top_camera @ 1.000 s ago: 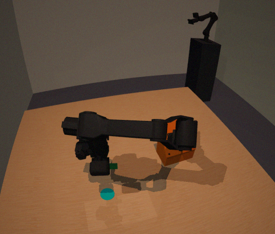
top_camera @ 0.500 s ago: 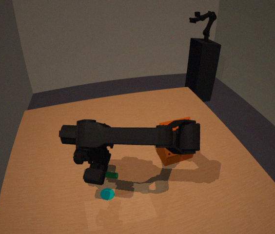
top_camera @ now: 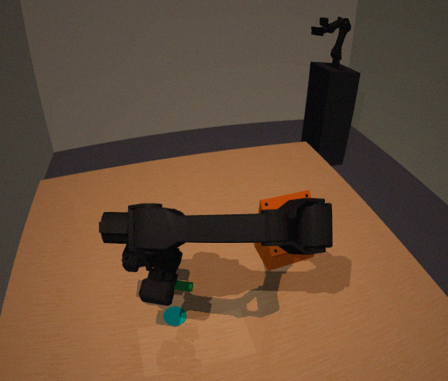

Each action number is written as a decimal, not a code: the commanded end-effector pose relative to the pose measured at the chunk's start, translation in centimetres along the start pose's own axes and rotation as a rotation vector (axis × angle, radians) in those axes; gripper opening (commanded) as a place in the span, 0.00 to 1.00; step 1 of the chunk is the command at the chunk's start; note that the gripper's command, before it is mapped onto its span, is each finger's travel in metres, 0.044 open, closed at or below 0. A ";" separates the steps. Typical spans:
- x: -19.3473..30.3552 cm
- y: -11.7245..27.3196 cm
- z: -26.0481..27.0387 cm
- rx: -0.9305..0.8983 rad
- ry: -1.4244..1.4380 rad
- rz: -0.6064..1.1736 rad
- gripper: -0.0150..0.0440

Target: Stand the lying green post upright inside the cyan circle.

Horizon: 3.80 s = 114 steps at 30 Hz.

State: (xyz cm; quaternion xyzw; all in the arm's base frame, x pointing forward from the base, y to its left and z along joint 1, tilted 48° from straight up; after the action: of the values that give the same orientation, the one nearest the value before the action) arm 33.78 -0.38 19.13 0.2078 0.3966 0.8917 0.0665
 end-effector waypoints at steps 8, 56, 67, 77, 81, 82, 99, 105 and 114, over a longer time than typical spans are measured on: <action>0.6 -0.6 0.2 0.057 0.017 -0.048 0.29; 2.5 -3.6 0.8 0.239 0.072 -0.286 0.29; 3.0 -4.2 0.9 0.266 0.081 -0.351 0.29; 3.4 -4.7 1.0 0.285 0.087 -0.413 0.29; 3.6 -4.9 1.0 0.291 0.089 -0.438 0.29; 3.7 -4.9 1.0 0.292 0.089 -0.444 0.29; 4.5 -5.7 1.1 0.306 0.095 -0.555 0.29; 4.8 -5.9 1.2 0.308 0.096 -0.595 0.29; 5.2 -6.3 1.2 0.306 0.097 -0.655 0.29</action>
State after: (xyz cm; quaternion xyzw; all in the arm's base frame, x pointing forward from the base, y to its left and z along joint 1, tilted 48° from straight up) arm 29.48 6.09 16.77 0.0407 0.5739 0.7664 0.2856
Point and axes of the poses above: the point midway between the two fingers, 35 mm back from their tips, its own y axis back along the fingers, its own z axis across the jaws, x = y × z, the point moved 10 cm from there along y, back along the fingers, and after that the axes turned 6 degrees about -y, right-handed, at the moved point
